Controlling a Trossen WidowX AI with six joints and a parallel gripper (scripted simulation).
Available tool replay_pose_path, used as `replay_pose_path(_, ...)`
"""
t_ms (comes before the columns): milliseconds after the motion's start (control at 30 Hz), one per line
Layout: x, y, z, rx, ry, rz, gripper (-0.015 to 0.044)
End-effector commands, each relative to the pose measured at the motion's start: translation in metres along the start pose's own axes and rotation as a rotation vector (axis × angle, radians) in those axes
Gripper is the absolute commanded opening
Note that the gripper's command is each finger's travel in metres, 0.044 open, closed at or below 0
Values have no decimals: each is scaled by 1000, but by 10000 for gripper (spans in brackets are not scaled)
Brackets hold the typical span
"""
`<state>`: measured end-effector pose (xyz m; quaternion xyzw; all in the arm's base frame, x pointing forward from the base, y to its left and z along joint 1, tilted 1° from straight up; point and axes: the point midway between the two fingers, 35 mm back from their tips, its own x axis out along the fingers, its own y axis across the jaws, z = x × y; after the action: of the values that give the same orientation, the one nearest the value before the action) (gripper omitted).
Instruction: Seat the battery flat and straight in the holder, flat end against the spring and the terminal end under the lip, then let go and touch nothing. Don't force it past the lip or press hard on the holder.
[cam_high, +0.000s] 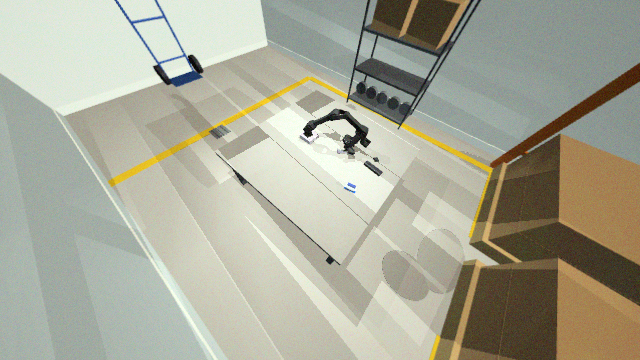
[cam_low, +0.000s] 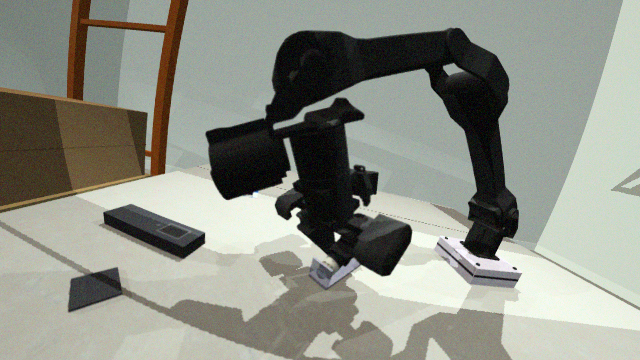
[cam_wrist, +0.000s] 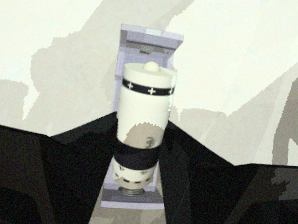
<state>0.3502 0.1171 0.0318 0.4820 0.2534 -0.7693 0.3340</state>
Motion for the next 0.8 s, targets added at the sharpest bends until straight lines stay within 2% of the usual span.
replay_pose_path(0, 0, 0, -4, -2, 39, -1, 88)
replay_pose_path(767, 4, 2, -3, -9, 148, -14, 88)
